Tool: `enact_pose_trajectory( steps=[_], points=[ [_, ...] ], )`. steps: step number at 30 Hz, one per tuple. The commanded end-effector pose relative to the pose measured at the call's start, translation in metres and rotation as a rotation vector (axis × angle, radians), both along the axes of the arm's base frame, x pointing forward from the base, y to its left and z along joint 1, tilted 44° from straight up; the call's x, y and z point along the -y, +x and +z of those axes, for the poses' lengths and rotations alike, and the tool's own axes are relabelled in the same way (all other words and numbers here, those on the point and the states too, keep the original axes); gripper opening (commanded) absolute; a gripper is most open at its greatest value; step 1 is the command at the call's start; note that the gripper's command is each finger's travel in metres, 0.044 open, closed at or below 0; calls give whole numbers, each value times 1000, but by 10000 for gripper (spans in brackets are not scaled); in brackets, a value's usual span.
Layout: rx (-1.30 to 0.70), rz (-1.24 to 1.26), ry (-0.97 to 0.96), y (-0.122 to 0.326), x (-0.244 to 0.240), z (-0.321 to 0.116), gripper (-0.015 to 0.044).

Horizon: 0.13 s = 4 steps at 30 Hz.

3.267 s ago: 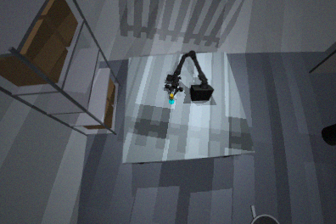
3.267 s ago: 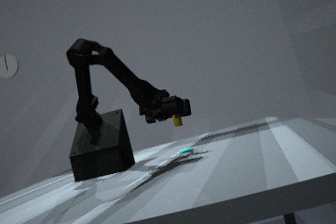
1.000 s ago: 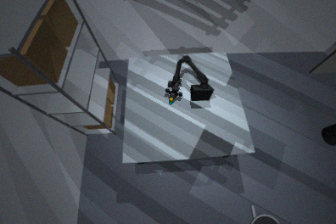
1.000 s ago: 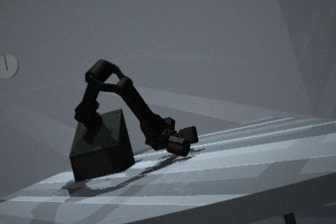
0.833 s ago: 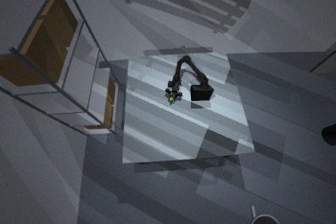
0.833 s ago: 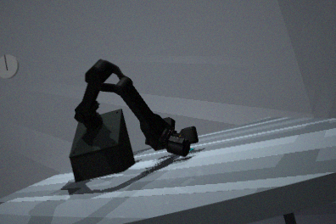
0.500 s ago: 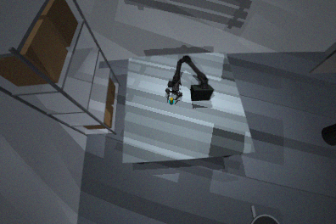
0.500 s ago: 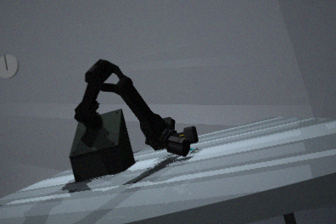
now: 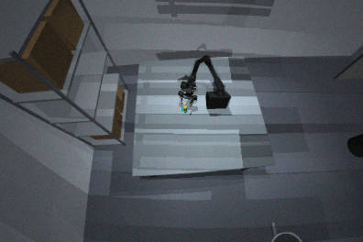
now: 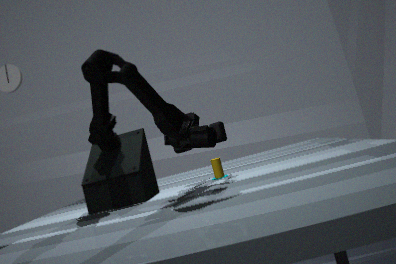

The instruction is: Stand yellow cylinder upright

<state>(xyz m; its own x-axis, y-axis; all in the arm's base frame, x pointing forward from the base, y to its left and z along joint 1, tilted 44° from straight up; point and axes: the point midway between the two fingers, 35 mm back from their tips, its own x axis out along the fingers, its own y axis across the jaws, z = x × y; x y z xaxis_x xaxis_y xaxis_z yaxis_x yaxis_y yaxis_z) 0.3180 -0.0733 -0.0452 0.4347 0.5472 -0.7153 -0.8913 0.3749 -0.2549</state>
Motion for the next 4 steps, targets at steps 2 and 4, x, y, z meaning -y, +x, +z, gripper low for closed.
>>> enact_pose_trajectory(
  steps=[2,4],
  points=[
    [-71,-15,-15,-1,-7,-3,400],
    [-244,-36,-94,-1,-16,-16,400]
  ],
)
